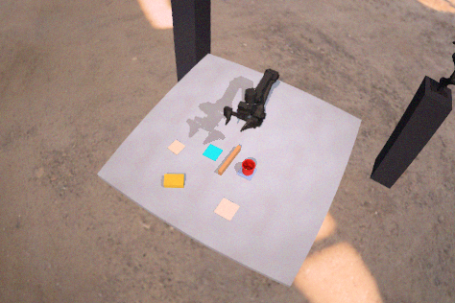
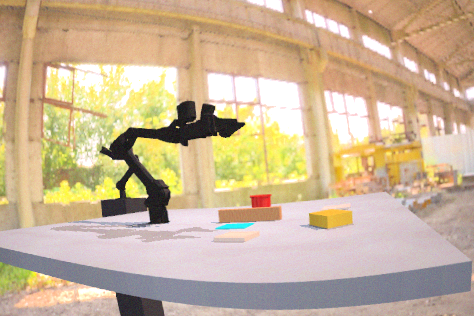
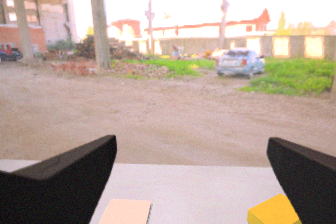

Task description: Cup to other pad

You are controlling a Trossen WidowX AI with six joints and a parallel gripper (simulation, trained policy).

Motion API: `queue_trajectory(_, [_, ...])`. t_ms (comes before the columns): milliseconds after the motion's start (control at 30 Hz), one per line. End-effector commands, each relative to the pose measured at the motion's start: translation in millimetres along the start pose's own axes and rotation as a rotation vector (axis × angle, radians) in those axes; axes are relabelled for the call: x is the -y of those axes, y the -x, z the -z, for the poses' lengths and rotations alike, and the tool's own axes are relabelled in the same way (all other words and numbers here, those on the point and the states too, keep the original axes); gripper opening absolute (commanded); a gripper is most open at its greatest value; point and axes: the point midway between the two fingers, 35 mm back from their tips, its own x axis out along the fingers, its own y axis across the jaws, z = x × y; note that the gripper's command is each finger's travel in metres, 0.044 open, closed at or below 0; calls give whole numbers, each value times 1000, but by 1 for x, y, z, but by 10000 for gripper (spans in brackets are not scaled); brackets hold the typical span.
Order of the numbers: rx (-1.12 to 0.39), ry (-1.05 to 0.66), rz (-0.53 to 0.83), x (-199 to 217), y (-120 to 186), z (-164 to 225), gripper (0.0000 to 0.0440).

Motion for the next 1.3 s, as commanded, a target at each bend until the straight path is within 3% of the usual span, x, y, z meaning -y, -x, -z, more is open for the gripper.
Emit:
queue_trajectory(0, [1,0,-6,-2,-1,-2,374])
queue_trajectory(367, [-54,-27,-45,-15,-10,-9,87])
queue_trajectory(433, [-70,-38,-49,-17,-12,-9,55])
queue_trajectory(667, [-127,-99,-73,-27,-22,-14,104])
queue_trajectory(1267, [-324,-277,-106,-55,-44,-15,114])
